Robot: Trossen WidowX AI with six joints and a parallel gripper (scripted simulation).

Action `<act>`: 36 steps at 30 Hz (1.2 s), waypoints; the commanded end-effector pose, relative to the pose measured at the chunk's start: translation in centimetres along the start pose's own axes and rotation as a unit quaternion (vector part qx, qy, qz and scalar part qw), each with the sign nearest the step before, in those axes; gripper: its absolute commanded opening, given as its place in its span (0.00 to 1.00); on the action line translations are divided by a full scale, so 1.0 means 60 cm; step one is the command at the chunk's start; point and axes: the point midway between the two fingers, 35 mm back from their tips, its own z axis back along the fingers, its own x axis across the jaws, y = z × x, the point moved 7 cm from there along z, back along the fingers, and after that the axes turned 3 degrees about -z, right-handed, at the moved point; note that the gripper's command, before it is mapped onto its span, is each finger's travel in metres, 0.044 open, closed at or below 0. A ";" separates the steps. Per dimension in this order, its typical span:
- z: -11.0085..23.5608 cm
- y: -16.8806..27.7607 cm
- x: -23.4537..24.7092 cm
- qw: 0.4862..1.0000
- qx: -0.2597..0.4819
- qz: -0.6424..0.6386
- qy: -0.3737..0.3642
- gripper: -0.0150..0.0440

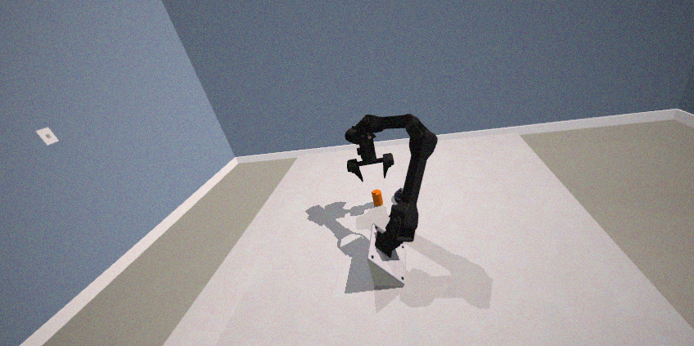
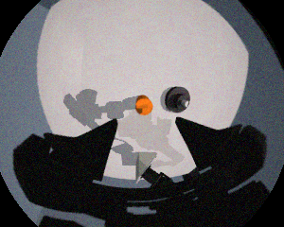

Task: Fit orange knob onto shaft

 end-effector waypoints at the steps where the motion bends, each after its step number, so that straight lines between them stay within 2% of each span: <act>1: -0.028 -0.001 0.003 1.000 0.000 -0.007 0.002 1.00; 3: -0.053 0.000 0.003 1.000 0.000 -0.007 0.002 1.00; 10: -0.080 0.001 0.001 1.000 0.000 -0.007 0.003 1.00; 36: -0.143 -0.002 0.001 1.000 -0.001 -0.007 0.002 1.00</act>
